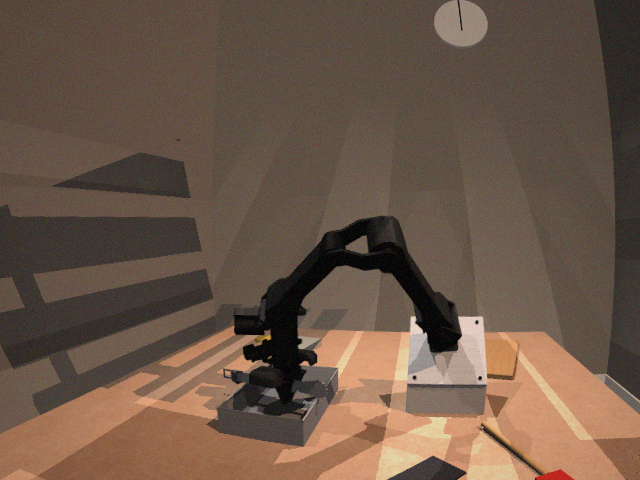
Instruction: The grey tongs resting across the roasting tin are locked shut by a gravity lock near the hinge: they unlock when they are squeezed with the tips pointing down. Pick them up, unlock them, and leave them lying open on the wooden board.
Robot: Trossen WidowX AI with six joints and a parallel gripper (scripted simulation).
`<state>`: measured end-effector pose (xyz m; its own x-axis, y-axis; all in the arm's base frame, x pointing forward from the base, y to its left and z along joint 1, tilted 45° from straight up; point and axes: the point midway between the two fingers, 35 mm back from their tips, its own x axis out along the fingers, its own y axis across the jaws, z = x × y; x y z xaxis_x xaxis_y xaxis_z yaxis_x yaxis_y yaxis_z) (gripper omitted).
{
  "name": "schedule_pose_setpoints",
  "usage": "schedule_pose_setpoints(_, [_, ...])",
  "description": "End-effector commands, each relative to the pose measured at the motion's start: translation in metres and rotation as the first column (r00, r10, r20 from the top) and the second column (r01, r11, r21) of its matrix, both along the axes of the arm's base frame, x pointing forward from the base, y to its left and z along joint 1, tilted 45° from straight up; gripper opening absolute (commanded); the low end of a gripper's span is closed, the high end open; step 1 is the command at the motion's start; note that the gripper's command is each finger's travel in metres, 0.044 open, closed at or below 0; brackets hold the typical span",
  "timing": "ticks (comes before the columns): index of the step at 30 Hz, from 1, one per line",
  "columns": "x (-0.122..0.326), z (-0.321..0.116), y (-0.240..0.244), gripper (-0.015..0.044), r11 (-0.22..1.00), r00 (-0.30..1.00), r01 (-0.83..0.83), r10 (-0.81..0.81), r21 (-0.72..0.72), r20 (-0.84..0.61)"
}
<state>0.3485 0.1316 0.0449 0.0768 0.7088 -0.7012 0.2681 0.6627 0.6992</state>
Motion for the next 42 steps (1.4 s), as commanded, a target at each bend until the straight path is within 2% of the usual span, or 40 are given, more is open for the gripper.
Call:
schedule_pose_setpoints(1, [0.000, 0.000, 0.000, -0.0040, 1.000, 1.000, -0.001, 0.001, 0.001, 0.001])
schedule_pose_setpoints(5, [0.001, 0.002, -0.002, -0.0145, 1.000, 1.000, 0.000, 0.000, 0.000, 0.001])
schedule_pose_setpoints(6, [0.001, 0.005, -0.006, -0.0150, 1.000, 1.000, 0.000, 0.000, -0.002, 0.001])
schedule_pose_setpoints(13, [-0.003, 0.068, -0.072, -0.0150, 1.000, 1.000, 0.004, -0.004, -0.012, -0.004])
schedule_pose_setpoints(17, [-0.009, 0.088, -0.090, -0.0150, 1.000, 1.000, 0.005, -0.005, -0.008, -0.005])
schedule_pose_setpoints(33, [-0.009, 0.085, -0.090, -0.0150, 1.000, 1.000, 0.008, -0.008, -0.012, -0.015])
schedule_pose_setpoints(42, [0.005, 0.054, -0.133, -0.0150, 0.995, 0.993, 0.090, -0.093, -0.040, -0.078])
